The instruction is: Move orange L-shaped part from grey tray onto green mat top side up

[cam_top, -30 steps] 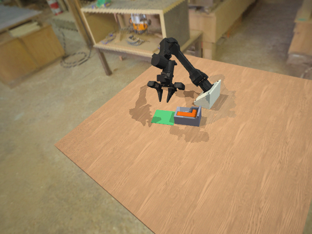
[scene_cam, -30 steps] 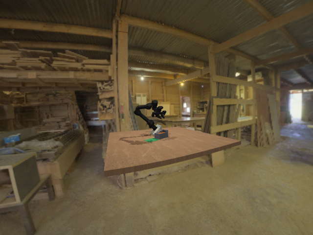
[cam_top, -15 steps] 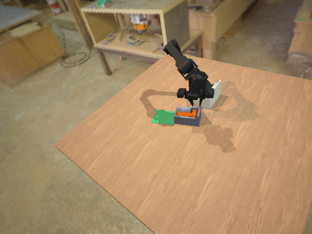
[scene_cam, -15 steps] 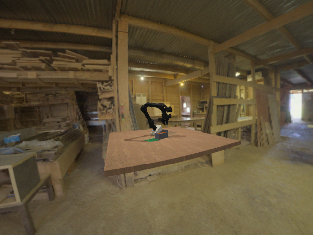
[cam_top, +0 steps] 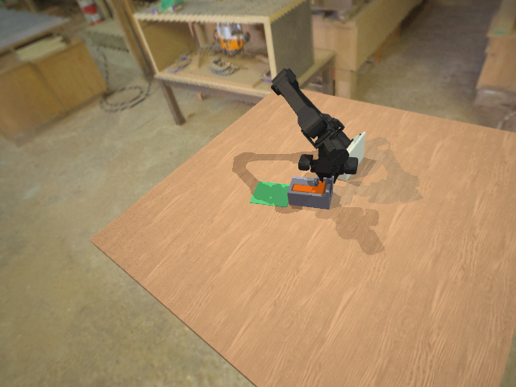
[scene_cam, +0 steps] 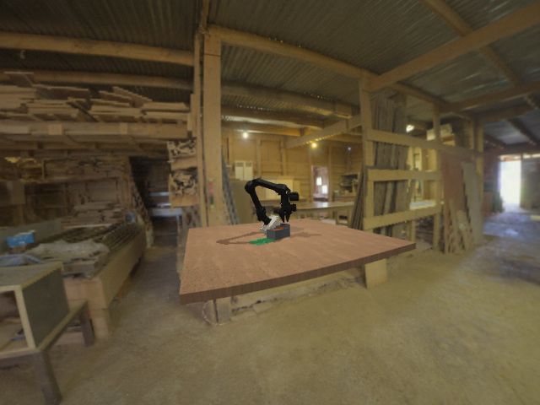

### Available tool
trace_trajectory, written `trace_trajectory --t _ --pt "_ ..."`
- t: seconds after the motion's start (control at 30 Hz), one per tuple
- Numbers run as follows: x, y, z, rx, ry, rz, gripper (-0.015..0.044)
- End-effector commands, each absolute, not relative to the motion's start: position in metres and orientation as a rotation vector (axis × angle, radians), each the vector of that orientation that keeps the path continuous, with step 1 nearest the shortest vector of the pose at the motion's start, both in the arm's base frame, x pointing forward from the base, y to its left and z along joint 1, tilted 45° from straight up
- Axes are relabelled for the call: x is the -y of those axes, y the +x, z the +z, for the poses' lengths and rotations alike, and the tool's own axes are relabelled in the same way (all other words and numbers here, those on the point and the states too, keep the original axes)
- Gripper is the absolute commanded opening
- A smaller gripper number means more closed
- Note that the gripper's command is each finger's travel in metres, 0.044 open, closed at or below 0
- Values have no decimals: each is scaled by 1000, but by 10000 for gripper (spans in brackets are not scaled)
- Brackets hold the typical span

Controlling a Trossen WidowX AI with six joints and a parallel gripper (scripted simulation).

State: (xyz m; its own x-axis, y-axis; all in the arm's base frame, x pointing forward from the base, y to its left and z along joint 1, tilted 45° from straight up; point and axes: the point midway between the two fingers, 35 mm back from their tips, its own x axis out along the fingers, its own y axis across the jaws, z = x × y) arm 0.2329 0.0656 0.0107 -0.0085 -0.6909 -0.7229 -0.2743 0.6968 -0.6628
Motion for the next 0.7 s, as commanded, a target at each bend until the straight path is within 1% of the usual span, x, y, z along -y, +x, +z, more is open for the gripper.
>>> trace_trajectory --t 0.0,0.67 --pt "-42 228 -9 -1602 -819 -405 180" --pt "-29 228 -22 -1601 -819 -405 180"
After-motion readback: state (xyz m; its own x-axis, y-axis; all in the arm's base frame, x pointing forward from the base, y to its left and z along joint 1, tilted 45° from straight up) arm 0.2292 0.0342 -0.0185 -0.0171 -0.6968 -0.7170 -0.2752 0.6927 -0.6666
